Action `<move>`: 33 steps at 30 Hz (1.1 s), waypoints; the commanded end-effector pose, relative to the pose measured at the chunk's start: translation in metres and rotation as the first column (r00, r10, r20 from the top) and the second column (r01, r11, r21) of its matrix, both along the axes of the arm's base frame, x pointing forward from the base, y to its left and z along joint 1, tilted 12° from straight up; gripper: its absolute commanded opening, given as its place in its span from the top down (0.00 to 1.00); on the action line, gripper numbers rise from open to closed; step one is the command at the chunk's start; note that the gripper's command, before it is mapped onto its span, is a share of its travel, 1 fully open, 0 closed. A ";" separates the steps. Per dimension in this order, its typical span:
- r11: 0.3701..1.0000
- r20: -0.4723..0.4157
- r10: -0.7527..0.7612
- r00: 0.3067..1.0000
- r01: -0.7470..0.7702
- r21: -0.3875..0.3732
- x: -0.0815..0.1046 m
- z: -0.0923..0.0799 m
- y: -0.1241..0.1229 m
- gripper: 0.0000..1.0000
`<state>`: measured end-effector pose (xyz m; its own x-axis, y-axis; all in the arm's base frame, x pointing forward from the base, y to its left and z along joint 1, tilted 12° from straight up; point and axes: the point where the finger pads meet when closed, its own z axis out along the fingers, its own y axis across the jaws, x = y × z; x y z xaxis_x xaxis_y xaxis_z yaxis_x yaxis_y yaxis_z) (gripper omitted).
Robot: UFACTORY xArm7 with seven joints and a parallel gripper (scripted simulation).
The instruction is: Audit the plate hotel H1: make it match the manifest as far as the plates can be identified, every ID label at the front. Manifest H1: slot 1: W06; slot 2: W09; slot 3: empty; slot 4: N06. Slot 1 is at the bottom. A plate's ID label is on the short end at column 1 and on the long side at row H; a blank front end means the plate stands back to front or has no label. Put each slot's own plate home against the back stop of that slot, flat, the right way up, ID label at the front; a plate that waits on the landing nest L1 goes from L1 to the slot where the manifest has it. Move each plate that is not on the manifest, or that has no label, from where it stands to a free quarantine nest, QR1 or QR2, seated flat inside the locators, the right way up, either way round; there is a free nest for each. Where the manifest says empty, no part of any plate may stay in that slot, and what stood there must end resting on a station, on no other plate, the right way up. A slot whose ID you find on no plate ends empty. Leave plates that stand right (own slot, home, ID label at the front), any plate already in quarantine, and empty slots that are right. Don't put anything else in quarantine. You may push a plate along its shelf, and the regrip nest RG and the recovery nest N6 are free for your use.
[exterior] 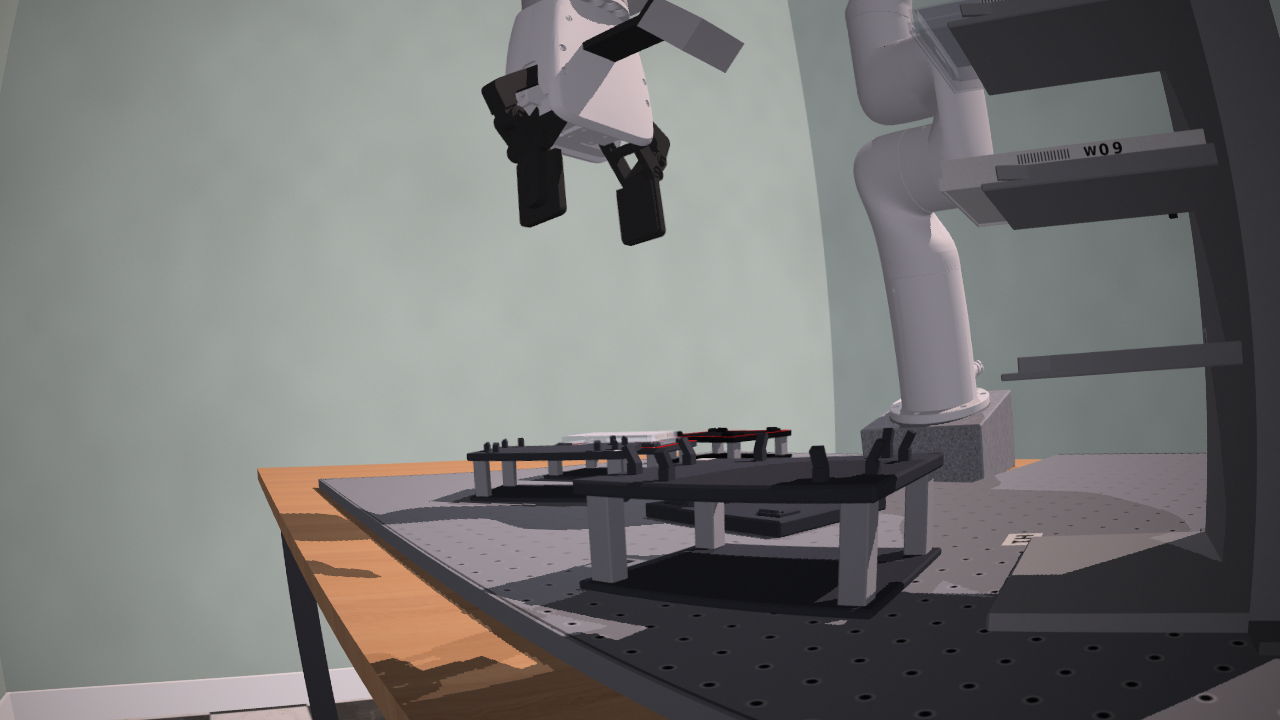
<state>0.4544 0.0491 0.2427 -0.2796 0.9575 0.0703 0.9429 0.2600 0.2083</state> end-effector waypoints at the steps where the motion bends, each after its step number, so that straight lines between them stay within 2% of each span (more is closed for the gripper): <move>1: 0.996 -0.020 0.021 1.000 -0.019 0.085 0.001 0.002 0.000 0.00; 14: 0.965 -0.060 0.067 0.996 -0.049 0.256 0.001 0.001 0.000 0.00; 23: 0.918 -0.087 0.108 0.990 -0.066 0.391 0.001 0.001 0.000 0.00; 25: 0.918 -0.087 0.108 0.990 -0.066 0.391 0.001 0.001 0.000 0.00; 33: 0.859 -0.105 0.148 0.983 -0.075 0.506 0.001 0.001 0.000 0.00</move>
<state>0.4544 0.0492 0.2430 -0.3327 0.7888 0.5168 0.9425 0.2600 0.2098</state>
